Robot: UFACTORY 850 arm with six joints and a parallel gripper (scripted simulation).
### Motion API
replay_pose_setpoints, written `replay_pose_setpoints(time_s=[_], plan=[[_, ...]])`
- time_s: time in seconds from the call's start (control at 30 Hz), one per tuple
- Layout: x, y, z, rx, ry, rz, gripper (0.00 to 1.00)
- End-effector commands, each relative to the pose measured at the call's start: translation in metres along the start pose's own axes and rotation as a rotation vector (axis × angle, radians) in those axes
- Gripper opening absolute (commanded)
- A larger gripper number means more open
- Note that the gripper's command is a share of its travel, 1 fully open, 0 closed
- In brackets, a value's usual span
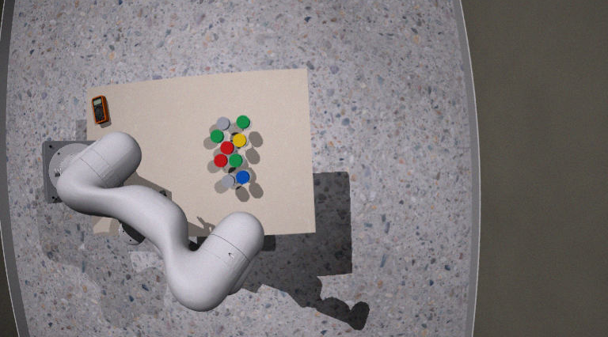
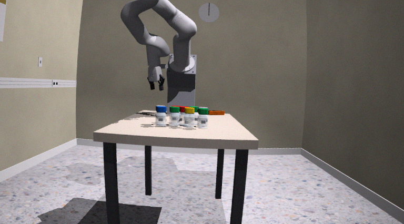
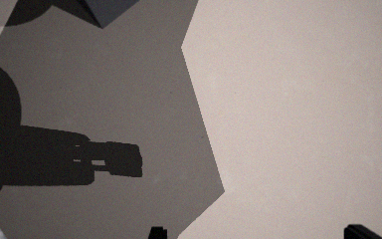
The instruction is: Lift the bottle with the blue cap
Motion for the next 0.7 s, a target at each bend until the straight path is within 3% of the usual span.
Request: replay_pose_setpoints(time_s=[0.0, 0.53, 0.57, 0.67], plan=[[0.0003, 0.0002, 0.0, 0.0, 0.0, 0.0, 1.0], [0.0003, 0.0002, 0.0, 0.0, 0.0, 0.0, 1.0], [-0.0002, 0.0003, 0.0004, 0.001, 0.0, 0.001, 0.79], [-0.0027, 0.0003, 0.0027, 0.002, 0.004, 0.004, 0.79]])
Point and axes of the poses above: the point where the finger pads meet when closed, its own y axis back along the fingers, its own z axis across the jaws, x = y × z, the point moved 10 cm from there along y, back along the fingers, and after that the axes turned 3 degrees about -y, right-handed, at the moved point
